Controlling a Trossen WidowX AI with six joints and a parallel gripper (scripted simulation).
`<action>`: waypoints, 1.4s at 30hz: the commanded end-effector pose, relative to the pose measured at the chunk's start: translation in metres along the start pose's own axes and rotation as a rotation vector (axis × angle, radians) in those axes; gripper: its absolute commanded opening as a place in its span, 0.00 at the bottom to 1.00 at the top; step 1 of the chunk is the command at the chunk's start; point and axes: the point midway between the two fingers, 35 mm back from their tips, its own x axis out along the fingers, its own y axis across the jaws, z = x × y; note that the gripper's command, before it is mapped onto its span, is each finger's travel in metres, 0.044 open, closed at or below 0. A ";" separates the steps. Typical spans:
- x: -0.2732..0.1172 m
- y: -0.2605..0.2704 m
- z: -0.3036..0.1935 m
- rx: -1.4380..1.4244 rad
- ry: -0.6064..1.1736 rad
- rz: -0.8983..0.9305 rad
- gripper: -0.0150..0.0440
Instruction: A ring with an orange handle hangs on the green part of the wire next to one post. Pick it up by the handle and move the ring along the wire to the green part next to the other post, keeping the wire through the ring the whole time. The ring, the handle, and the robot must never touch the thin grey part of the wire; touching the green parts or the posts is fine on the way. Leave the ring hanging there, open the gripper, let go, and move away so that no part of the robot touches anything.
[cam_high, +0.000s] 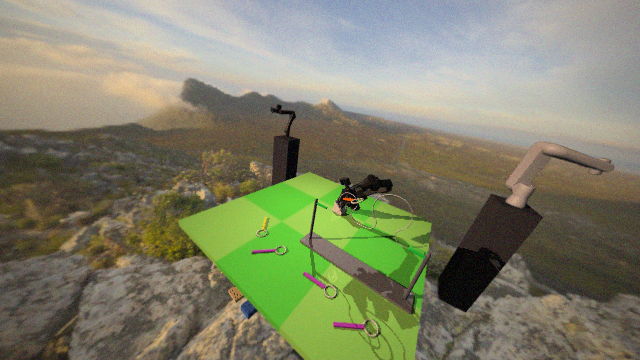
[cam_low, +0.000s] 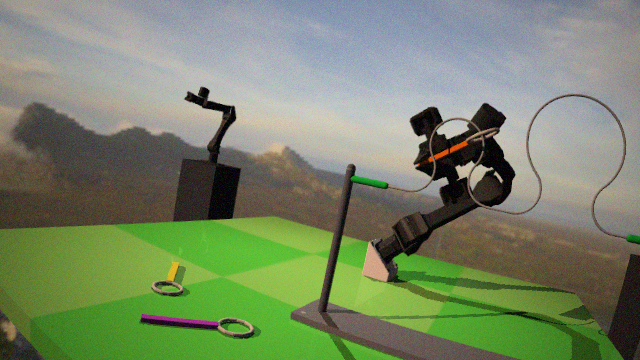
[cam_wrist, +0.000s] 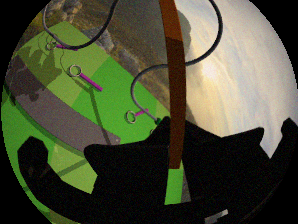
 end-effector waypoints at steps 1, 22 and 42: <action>0.001 0.007 -0.001 0.095 -0.008 0.054 0.00; 0.000 0.037 0.007 0.488 -0.058 0.274 0.00; -0.007 0.059 0.026 0.876 -0.108 0.490 0.00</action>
